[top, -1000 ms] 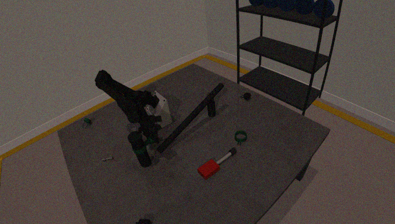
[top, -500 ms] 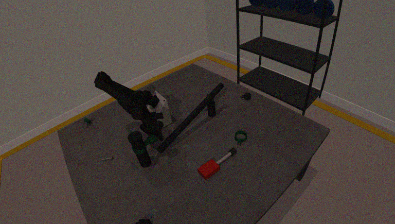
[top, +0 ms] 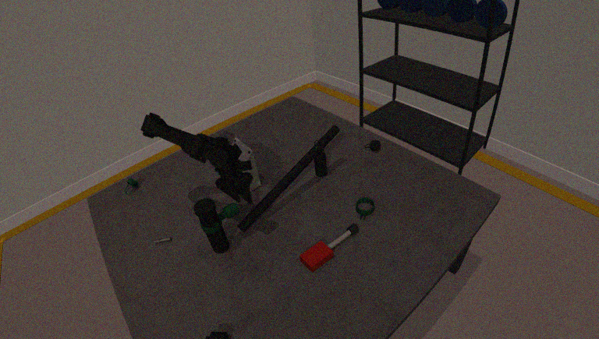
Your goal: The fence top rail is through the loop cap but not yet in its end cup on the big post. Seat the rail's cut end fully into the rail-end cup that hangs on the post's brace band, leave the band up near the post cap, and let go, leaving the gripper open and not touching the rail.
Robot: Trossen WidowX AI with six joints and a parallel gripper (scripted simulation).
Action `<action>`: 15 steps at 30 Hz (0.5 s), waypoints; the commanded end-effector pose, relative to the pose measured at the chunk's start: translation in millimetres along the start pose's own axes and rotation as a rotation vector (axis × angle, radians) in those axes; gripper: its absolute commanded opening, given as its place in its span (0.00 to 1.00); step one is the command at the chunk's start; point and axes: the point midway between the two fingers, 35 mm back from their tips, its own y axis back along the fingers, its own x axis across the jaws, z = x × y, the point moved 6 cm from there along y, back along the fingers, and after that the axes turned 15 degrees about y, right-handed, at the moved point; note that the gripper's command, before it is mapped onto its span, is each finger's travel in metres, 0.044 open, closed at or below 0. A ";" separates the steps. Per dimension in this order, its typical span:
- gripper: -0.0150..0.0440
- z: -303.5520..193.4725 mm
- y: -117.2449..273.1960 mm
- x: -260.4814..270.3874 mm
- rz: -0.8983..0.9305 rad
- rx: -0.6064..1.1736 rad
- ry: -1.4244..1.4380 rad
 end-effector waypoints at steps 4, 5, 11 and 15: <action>1.00 9.4 5.1 -9.2 0.006 -0.024 -0.152; 1.00 13.3 7.3 -12.7 0.010 -0.031 -0.213; 1.00 36.9 23.0 -31.7 0.039 -0.053 -0.572; 1.00 53.0 35.3 -42.1 0.056 -0.045 -0.808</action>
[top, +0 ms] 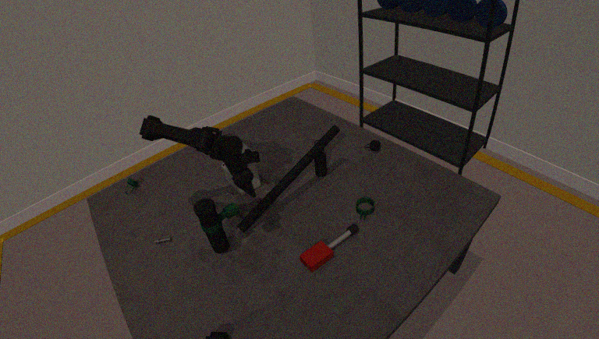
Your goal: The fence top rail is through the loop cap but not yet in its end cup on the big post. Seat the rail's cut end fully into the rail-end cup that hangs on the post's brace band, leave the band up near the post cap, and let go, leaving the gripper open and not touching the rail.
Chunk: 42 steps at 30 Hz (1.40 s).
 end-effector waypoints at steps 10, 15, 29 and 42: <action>1.00 64.7 43.9 -12.6 -0.009 0.038 -0.755; 1.00 75.8 52.7 -11.8 -0.030 0.048 -0.910; 1.00 98.4 72.2 -8.3 -0.100 0.052 -1.276; 1.00 98.4 72.2 -8.3 -0.100 0.052 -1.276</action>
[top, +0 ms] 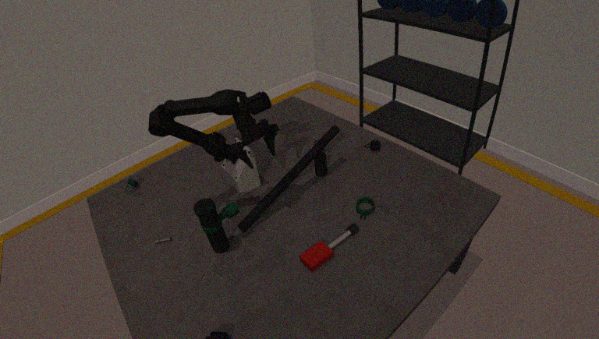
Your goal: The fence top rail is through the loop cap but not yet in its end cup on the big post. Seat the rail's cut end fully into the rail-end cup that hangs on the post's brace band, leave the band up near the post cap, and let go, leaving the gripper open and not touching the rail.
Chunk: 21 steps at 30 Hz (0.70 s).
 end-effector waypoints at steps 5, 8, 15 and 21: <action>1.00 3.4 3.2 0.5 -0.012 -0.005 -0.073; 1.00 4.6 -6.4 -3.4 -0.009 0.049 -0.227; 1.00 4.1 -51.2 -21.8 -0.082 0.301 -0.933; 1.00 -3.7 -87.0 -36.9 -0.251 0.489 -1.494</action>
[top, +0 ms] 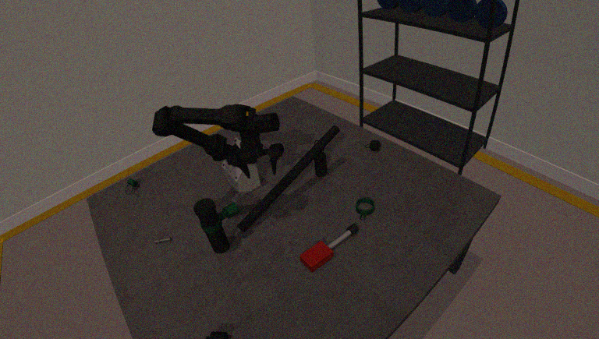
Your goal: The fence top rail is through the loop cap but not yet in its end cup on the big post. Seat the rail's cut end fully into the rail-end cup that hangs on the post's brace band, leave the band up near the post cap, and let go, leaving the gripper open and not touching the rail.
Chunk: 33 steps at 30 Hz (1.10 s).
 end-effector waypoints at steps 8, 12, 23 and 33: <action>1.00 18.5 -40.6 -9.3 -0.166 0.183 -0.701; 1.00 18.5 -40.6 -9.3 -0.166 0.183 -0.701; 1.00 12.1 -69.7 -12.0 -0.166 0.182 -0.701; 1.00 7.5 -89.3 -14.2 -0.167 0.181 -0.701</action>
